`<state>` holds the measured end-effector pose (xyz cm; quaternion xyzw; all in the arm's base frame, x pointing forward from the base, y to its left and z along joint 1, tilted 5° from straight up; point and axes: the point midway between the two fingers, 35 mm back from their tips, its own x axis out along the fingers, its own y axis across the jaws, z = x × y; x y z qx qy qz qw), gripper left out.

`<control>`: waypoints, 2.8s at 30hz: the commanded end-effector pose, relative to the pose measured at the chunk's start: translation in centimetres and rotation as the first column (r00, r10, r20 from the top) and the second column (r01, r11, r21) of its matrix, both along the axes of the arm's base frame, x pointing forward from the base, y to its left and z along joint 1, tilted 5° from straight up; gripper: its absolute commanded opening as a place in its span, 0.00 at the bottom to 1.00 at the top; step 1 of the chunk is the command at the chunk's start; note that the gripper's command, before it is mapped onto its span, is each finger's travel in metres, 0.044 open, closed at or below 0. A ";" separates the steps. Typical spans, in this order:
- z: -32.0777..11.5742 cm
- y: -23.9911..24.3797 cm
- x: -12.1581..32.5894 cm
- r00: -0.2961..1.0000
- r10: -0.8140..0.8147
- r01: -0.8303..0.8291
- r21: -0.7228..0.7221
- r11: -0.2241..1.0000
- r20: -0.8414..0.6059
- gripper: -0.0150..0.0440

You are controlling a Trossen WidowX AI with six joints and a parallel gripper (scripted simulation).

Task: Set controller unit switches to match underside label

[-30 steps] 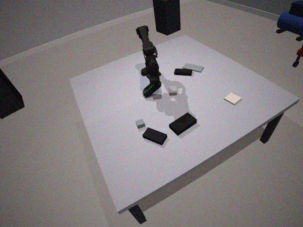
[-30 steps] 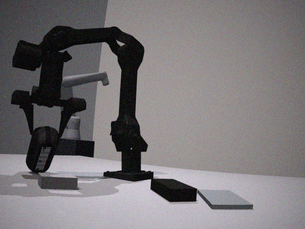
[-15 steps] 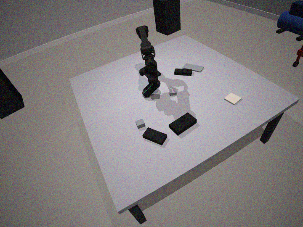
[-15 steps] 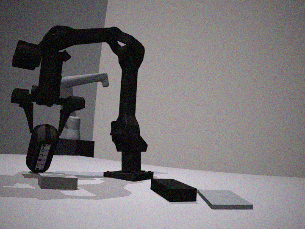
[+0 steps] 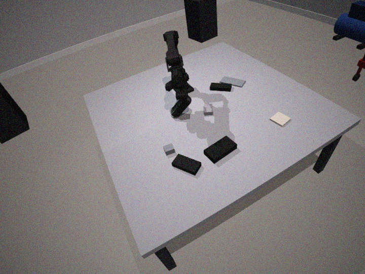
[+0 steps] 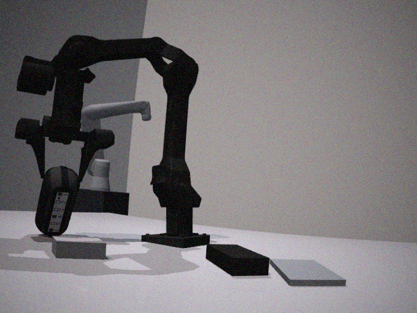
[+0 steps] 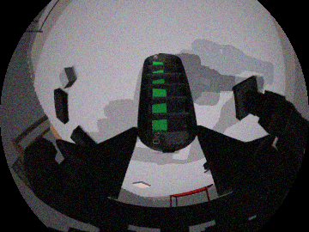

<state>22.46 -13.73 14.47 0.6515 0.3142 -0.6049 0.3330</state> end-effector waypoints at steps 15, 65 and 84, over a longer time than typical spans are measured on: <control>0.7 -1.2 -0.9 1.000 0.000 -0.001 0.022 1.000 0.019 0.82; 1.9 -4.6 -3.4 0.997 0.002 -0.010 0.102 0.995 0.077 0.82; 2.2 -5.8 -4.3 0.998 0.002 -0.008 0.086 0.996 0.065 0.82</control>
